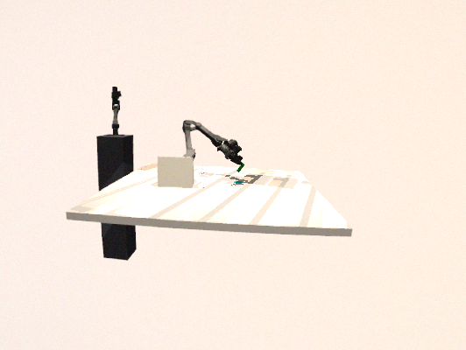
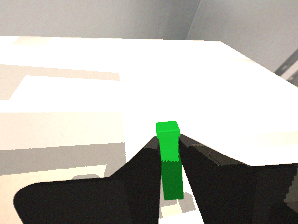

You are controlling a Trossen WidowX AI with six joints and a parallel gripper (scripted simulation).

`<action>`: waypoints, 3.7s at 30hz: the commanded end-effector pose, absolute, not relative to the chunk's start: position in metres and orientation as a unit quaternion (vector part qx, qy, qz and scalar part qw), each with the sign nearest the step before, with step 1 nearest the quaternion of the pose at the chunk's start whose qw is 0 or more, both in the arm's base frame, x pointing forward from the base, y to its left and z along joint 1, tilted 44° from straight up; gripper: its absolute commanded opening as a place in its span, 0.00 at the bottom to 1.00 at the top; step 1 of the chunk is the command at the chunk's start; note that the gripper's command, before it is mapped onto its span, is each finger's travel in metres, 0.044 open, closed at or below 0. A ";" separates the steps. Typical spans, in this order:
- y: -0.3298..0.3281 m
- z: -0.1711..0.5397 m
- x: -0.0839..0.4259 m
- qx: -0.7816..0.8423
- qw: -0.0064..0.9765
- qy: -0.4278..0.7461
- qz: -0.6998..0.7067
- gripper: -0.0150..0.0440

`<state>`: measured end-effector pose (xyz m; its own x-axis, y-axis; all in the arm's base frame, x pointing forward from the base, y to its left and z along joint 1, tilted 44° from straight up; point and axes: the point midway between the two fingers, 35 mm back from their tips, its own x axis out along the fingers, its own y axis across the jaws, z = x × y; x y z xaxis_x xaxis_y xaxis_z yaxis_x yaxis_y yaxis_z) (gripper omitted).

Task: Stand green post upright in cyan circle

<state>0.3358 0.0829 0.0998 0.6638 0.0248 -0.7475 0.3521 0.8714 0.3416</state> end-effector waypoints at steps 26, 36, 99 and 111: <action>0.081 0.114 0.329 0.280 0.905 0.300 -0.116 0.29; 0.081 0.119 0.325 0.297 0.909 0.267 -0.121 0.29; 0.097 0.114 0.309 0.370 0.906 0.155 -0.135 0.29; 0.124 0.086 0.303 0.370 0.906 0.156 -0.135 0.29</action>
